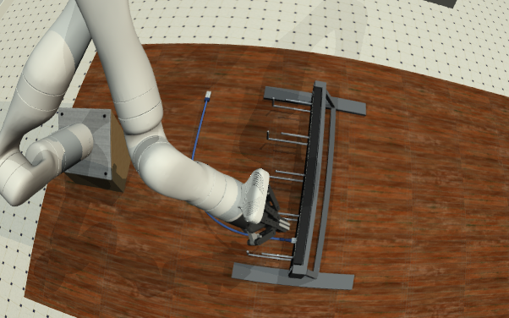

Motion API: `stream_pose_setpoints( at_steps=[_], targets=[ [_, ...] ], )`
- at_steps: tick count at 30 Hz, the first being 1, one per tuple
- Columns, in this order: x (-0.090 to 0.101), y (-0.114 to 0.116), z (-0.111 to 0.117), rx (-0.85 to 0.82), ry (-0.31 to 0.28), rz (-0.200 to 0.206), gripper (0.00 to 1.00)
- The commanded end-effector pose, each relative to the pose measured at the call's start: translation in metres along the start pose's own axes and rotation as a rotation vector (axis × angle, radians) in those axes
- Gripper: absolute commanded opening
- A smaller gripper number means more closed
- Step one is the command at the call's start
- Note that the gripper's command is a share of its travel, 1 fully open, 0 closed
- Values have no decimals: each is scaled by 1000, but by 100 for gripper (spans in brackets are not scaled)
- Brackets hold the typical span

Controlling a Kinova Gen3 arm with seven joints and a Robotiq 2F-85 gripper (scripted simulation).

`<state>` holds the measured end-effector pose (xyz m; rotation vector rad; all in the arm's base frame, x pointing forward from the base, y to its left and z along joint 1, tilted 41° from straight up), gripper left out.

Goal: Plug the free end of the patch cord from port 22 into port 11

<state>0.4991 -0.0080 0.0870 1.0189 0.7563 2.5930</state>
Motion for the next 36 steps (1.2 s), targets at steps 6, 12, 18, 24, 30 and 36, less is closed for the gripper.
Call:
stream_pose_setpoints(
  at_steps=[6,12,18,24,30,36],
  targets=[
    [0,0,1,0,2,1,0],
    [0,0,1,0,2,1,0],
    [0,0,1,0,2,1,0],
    [1,0,1,0,2,1,0],
    [11,0,1,0,2,1,0],
    [49,0,1,0,2,1,0]
  ],
)
Point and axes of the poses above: the point where the finger pads meet when closed, its own x axis back along the fingers, its own y axis across the jaws, z = x × y, the point moved 3 cm from there along x, back along the fingers, and after that the axes turned 11 degrees about -x, right-handed, at the moved point
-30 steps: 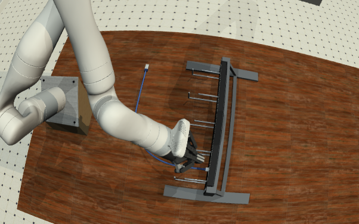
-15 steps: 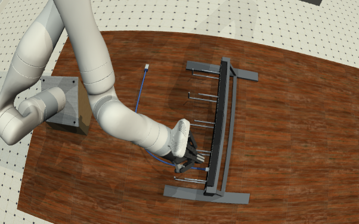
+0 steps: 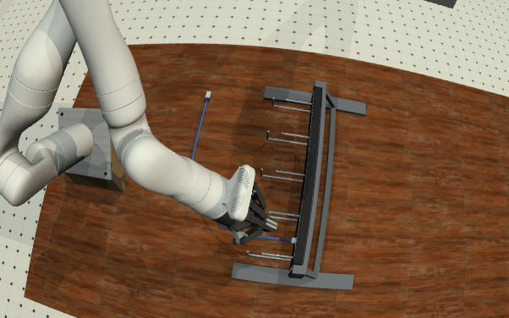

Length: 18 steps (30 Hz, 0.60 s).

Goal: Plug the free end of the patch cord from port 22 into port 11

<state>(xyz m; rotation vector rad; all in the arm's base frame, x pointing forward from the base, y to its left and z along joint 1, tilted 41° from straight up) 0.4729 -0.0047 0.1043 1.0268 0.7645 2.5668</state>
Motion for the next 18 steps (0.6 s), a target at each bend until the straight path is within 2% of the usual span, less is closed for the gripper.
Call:
stream_pose_setpoints(
  at_steps=[1,5,7,13,18],
  targets=[
    [27,-8,6,-5,17,19,0],
    [58,-7,6,-5,16,19,0],
    [58,-7,6,-5,16,19,0],
    [95,-6,5,-5,16,19,0],
    [108,-6,5,-5,16,19,0]
  ],
)
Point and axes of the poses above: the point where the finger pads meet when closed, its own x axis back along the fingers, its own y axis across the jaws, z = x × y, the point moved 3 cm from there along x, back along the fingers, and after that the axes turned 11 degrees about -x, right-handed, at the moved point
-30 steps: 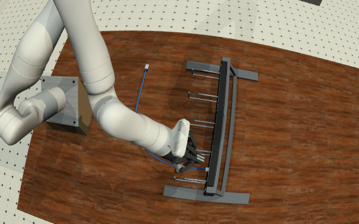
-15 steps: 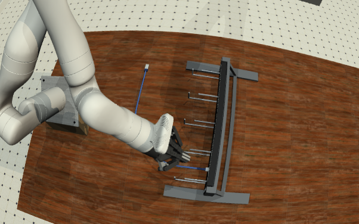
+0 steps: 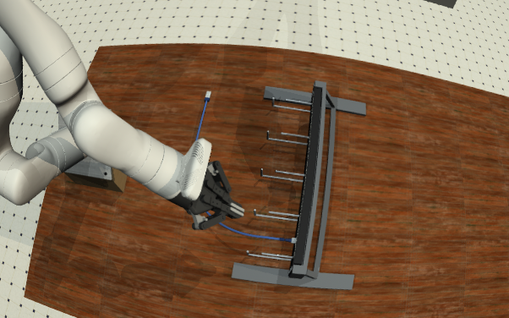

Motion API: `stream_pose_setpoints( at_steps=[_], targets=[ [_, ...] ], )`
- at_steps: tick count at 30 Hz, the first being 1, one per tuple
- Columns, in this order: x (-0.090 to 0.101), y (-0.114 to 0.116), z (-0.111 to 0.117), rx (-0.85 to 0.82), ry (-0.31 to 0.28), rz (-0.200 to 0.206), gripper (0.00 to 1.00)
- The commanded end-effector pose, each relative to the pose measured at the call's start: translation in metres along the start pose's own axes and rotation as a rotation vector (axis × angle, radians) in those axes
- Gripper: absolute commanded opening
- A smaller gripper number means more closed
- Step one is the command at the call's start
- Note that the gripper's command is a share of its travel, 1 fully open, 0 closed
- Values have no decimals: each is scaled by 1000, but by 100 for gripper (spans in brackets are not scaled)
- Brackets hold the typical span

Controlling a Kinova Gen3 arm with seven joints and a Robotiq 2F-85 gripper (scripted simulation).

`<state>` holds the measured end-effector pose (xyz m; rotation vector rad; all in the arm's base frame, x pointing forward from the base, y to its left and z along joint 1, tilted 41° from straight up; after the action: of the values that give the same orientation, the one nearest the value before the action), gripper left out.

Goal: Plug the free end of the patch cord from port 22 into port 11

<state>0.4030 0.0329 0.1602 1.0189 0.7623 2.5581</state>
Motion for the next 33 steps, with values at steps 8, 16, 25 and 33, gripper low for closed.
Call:
stream_pose_setpoints(
  at_steps=[8,16,25,33],
  targets=[
    [14,-10,6,-1,17,30,0],
    [8,-15,9,-30,20,22,0],
    [-11,-33,17,-143,29,-4,0],
    [-46,-81,13,-411,20,-45,0]
  ],
)
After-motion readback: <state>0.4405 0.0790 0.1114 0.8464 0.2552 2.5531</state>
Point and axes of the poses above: the point where the finger pads meet when closed, its own x axis back along the fingers, its own y axis across the jaws, z = x × y, the point moved 3 cm from there along x, back along the fingers, and after that the axes turned 11 degrees about -x, right-handed, at the moved point
